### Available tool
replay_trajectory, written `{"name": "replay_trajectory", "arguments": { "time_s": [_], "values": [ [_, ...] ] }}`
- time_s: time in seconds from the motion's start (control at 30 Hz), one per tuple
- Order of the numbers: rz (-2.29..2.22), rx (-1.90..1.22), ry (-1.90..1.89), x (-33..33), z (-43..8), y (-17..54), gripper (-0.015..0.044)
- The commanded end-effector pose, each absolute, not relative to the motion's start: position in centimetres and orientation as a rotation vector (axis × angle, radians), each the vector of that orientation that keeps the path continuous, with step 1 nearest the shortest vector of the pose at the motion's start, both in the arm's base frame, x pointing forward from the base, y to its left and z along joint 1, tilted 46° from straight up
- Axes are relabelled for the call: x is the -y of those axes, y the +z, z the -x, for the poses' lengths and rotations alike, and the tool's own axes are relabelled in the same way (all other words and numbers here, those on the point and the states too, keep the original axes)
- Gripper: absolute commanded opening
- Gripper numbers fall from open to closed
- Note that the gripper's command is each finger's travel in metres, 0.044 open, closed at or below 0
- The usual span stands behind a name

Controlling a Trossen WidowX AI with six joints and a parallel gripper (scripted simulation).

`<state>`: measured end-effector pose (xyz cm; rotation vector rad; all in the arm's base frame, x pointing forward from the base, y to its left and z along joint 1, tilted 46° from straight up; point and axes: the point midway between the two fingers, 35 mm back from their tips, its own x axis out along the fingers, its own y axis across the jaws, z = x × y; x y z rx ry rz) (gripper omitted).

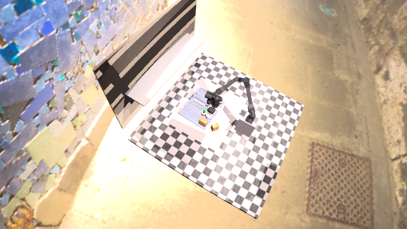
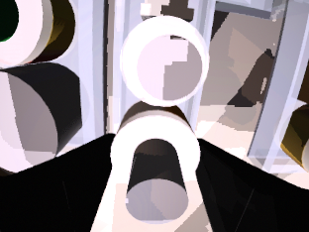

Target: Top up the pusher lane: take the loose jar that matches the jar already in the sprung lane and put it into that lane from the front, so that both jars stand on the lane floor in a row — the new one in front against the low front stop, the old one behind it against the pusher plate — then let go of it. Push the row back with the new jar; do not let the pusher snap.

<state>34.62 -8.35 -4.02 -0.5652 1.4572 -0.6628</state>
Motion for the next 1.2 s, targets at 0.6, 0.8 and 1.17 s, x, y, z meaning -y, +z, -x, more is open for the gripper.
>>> {"name": "replay_trajectory", "arguments": {
  "time_s": [0.6, 0.8, 1.17],
  "values": [
    [0.566, -1.438, -0.669, 8.98, -35.0, -4.43, 0.0],
    [0.566, -1.438, -0.669, 9.12, -34.95, -4.57, 0.0],
    [0.567, -1.438, -0.669, 9.38, -34.87, -4.82, 0.0]
  ]
}}
